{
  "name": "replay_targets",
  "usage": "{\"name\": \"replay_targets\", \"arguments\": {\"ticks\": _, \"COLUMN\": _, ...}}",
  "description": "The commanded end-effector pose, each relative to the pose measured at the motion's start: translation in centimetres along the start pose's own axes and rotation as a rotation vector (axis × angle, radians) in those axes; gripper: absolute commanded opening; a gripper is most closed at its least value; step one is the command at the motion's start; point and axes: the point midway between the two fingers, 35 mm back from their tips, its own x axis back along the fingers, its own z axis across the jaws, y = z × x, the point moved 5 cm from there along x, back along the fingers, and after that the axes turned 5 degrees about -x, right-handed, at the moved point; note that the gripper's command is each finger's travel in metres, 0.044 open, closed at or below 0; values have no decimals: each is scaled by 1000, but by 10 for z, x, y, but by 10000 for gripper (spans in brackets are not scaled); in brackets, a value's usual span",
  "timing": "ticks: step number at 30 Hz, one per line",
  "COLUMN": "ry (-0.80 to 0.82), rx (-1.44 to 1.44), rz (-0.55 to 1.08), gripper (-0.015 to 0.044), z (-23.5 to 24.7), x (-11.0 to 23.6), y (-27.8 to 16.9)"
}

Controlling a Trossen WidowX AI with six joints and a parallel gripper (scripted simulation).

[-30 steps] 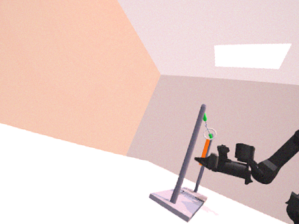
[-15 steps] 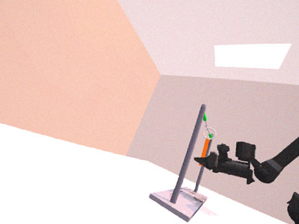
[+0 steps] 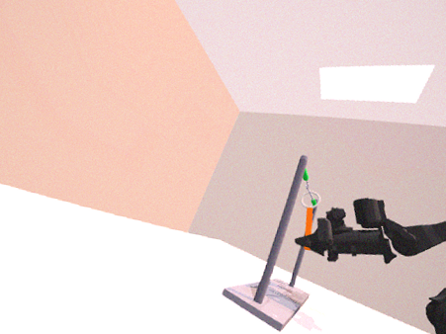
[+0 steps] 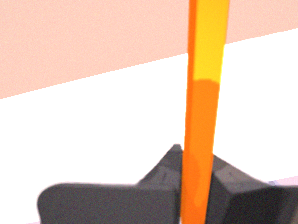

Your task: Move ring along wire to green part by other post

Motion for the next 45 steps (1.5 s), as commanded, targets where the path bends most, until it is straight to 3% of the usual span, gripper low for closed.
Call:
{"name": "replay_targets", "arguments": {"ticks": 1, "ry": -28, "rx": -69, "rz": 49, "gripper": -150, "z": 15, "x": 10, "y": 7}}
{"name": "replay_targets", "arguments": {"ticks": 23, "ry": -135, "rx": -434, "rz": 352, "gripper": -150, "z": 84, "x": 41, "y": 40}}
{"name": "replay_targets", "arguments": {"ticks": 34, "ry": -140, "rx": -333, "rz": 354, "gripper": -150, "z": 82, "x": 41, "y": 41}}
{"name": "replay_targets", "arguments": {"ticks": 45, "ry": -116, "rx": -45, "rz": 349, "gripper": -150, "z": 58, "x": 43, "y": 38}}
